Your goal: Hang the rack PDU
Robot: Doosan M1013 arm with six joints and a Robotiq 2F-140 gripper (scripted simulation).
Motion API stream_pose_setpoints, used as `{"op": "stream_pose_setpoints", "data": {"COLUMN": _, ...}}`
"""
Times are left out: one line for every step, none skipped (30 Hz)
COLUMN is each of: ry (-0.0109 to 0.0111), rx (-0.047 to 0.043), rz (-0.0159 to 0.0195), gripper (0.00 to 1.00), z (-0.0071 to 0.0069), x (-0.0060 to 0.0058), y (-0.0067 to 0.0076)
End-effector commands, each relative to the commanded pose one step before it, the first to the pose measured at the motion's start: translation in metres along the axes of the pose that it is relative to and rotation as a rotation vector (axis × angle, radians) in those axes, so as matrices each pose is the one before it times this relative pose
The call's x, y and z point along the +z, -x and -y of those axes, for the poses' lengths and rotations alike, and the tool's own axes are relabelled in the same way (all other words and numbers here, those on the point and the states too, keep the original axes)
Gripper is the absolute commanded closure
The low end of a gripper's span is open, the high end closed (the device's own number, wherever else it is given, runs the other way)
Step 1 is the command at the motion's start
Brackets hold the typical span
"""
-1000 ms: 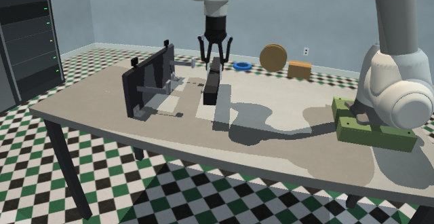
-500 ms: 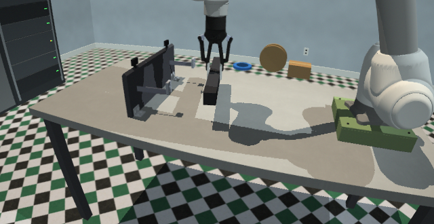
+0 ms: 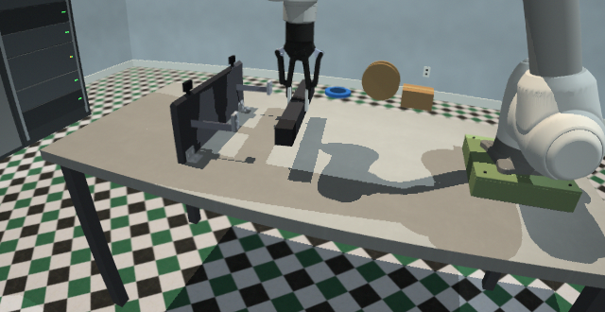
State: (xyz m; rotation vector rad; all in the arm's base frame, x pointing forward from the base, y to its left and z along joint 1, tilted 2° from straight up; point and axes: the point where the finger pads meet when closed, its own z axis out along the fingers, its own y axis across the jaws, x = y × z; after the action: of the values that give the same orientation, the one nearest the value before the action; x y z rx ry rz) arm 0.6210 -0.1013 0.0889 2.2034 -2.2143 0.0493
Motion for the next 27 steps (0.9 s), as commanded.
{"op": "stream_pose_setpoints", "data": {"ry": -0.00002, "rx": 0.05103, "rz": -0.00061, "gripper": 1.00, "z": 0.00163, "x": -0.00012, "y": -0.00029}}
{"op": "stream_pose_setpoints", "data": {"ry": -0.00001, "rx": 0.01017, "rz": 0.00000, "gripper": 1.00, "z": 0.00385, "x": 0.00000, "y": -0.00058}}
{"op": "stream_pose_setpoints", "data": {"ry": 0.00000, "rx": 0.00000, "rz": 0.00000, "gripper": 1.00, "z": 0.00759, "x": -0.00001, "y": -0.00108}}
{"op": "stream_pose_setpoints", "data": {"ry": 0.00000, "rx": 0.00000, "rz": 0.00000, "gripper": 1.00, "z": 0.00766, "x": -0.00001, "y": -0.00109}}
{"op": "stream_pose_setpoints", "data": {"ry": 0.00000, "rx": 0.00000, "rz": 0.00000, "gripper": 1.00, "z": 0.00762, "x": -0.00001, "y": -0.00108}}
{"op": "stream_pose_setpoints", "data": {"ry": 0.00000, "rx": 0.00000, "rz": 0.00000, "gripper": 1.00, "z": 0.00000, "x": 0.00000, "y": 0.00000}}
{"op": "stream_pose_setpoints", "data": {"ry": 0.00000, "rx": 0.00000, "rz": 0.00000, "gripper": 1.00, "z": 0.00000, "x": 0.00000, "y": 0.00000}}
{"op": "stream_pose_setpoints", "data": {"ry": 0.00000, "rx": 0.00000, "rz": 0.00000, "gripper": 1.00, "z": 0.00748, "x": -0.00001, "y": -0.00106}}
{"op": "stream_pose_setpoints", "data": {"ry": 0.00000, "rx": 0.00000, "rz": 0.00000, "gripper": 1.00, "z": 0.00724, "x": -0.00001, "y": -0.00103}}
{"op": "stream_pose_setpoints", "data": {"ry": 0.00000, "rx": 0.00000, "rz": 0.00000, "gripper": 1.00, "z": 0.00690, "x": -0.00001, "y": -0.00098}}
{"op": "stream_pose_setpoints", "data": {"ry": 0.00000, "rx": 0.00000, "rz": 0.00000, "gripper": 1.00, "z": 0.00649, "x": -0.00001, "y": -0.00092}}
{"op": "stream_pose_setpoints", "data": {"ry": 0.00000, "rx": 0.00000, "rz": 0.00000, "gripper": 1.00, "z": 0.00599, "x": -0.00001, "y": -0.00085}}
{"op": "stream_pose_setpoints", "data": {"ry": 0.00000, "rx": 0.00000, "rz": 0.00000, "gripper": 1.00, "z": 0.00540, "x": -0.00001, "y": -0.00077}}
{"op": "stream_pose_setpoints", "data": {"ry": 0.00000, "rx": 0.00000, "rz": 0.00000, "gripper": 1.00, "z": 0.00477, "x": -0.00001, "y": -0.00068}}
{"op": "stream_pose_setpoints", "data": {"ry": 0.00000, "rx": 0.00000, "rz": 0.00000, "gripper": 1.00, "z": 0.00410, "x": -0.00001, "y": -0.00058}}
{"op": "stream_pose_setpoints", "data": {"ry": 0.00000, "rx": 0.00000, "rz": 0.00000, "gripper": 1.00, "z": 0.00343, "x": 0.00000, "y": -0.00049}}
{"op": "stream_pose_setpoints", "data": {"ry": 0.00000, "rx": 0.00000, "rz": 0.00000, "gripper": 1.00, "z": 0.00276, "x": 0.00000, "y": -0.00039}}
{"op": "stream_pose_setpoints", "data": {"ry": 0.00000, "rx": 0.00000, "rz": 0.00000, "gripper": 1.00, "z": 0.00211, "x": 0.00000, "y": -0.00030}}
{"op": "stream_pose_setpoints", "data": {"ry": 0.00000, "rx": 0.00000, "rz": 0.00000, "gripper": 1.00, "z": 0.00151, "x": 0.00000, "y": -0.00021}}
{"op": "stream_pose_setpoints", "data": {"ry": 0.00000, "rx": 0.00000, "rz": 0.00000, "gripper": 1.00, "z": 0.00097, "x": 0.00000, "y": -0.00014}}
{"op": "stream_pose_setpoints", "data": {"ry": 0.00000, "rx": 0.00000, "rz": 0.00000, "gripper": 1.00, "z": 0.00053, "x": 0.00000, "y": -0.00008}}
{"op": "stream_pose_setpoints", "data": {"ry": 0.00000, "rx": 0.00000, "rz": 0.00000, "gripper": 1.00, "z": 0.00021, "x": 0.00000, "y": -0.00003}}
{"op": "stream_pose_setpoints", "data": {"ry": 0.00000, "rx": 0.00000, "rz": 0.00000, "gripper": 1.00, "z": 0.00000, "x": 0.00000, "y": 0.00000}}
{"op": "stream_pose_setpoints", "data": {"ry": 0.00000, "rx": 0.00000, "rz": 0.00000, "gripper": 1.00, "z": 0.00000, "x": 0.00000, "y": 0.00000}}
{"op": "stream_pose_setpoints", "data": {"ry": 0.00000, "rx": 0.00000, "rz": 0.00000, "gripper": 1.00, "z": 0.00003, "x": 0.00000, "y": 0.00000}}
{"op": "stream_pose_setpoints", "data": {"ry": 0.00000, "rx": 0.00000, "rz": 0.00000, "gripper": 1.00, "z": 0.00000, "x": 0.00000, "y": 0.00000}}
{"op": "stream_pose_setpoints", "data": {"ry": 0.00000, "rx": 0.00000, "rz": 0.00000, "gripper": 1.00, "z": 0.00000, "x": 0.00000, "y": 0.00000}}
